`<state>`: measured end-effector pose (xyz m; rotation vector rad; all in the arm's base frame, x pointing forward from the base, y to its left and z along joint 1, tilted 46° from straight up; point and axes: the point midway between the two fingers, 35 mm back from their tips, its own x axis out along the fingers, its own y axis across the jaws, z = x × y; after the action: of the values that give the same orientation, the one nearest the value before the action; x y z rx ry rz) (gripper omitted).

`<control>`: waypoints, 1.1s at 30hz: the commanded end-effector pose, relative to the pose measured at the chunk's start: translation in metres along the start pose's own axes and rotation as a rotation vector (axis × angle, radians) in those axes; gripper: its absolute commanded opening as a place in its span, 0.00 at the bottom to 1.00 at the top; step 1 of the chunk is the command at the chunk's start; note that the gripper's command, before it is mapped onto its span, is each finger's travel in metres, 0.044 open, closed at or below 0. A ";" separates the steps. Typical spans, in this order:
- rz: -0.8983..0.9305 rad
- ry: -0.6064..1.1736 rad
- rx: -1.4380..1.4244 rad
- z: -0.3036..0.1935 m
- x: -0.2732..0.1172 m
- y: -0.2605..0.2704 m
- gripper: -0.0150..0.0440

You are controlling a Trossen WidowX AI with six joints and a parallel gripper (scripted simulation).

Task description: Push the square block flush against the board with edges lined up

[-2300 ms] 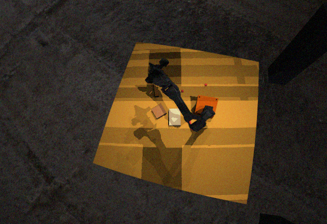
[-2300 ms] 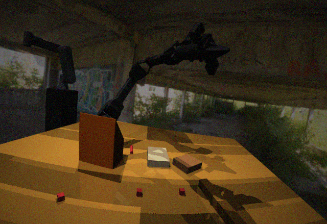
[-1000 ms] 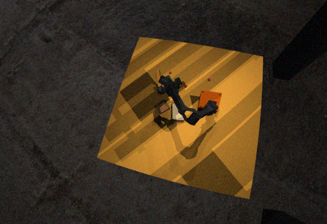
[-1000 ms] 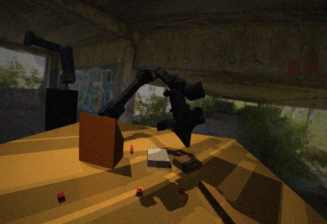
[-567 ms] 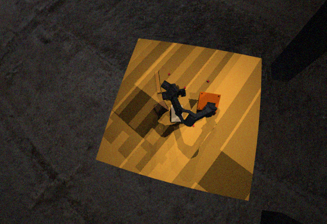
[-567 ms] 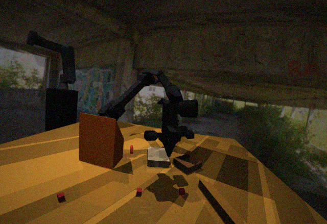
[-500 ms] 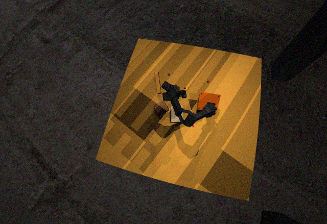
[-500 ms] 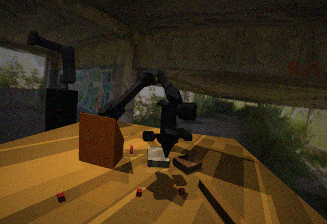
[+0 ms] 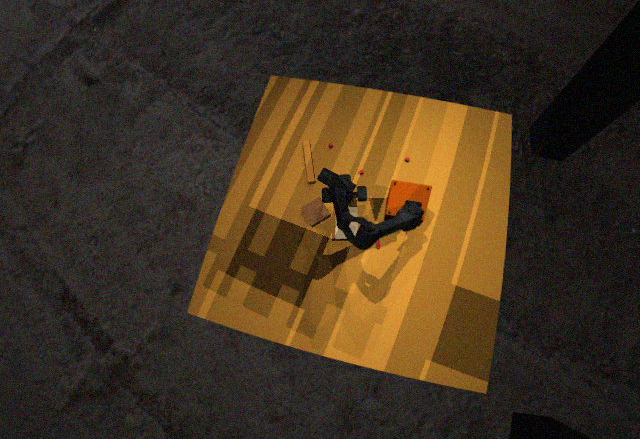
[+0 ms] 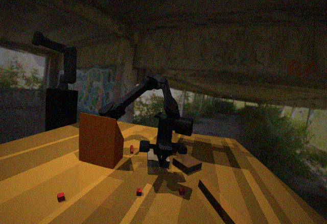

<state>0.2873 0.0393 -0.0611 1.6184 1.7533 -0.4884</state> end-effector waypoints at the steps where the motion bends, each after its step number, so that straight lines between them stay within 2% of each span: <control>1: -0.010 0.011 0.017 -0.002 0.017 -0.006 0.25; 33: -0.010 0.011 0.018 -0.047 0.017 -0.004 0.25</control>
<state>0.2797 0.0735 -0.0448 1.6277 1.7449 -0.5059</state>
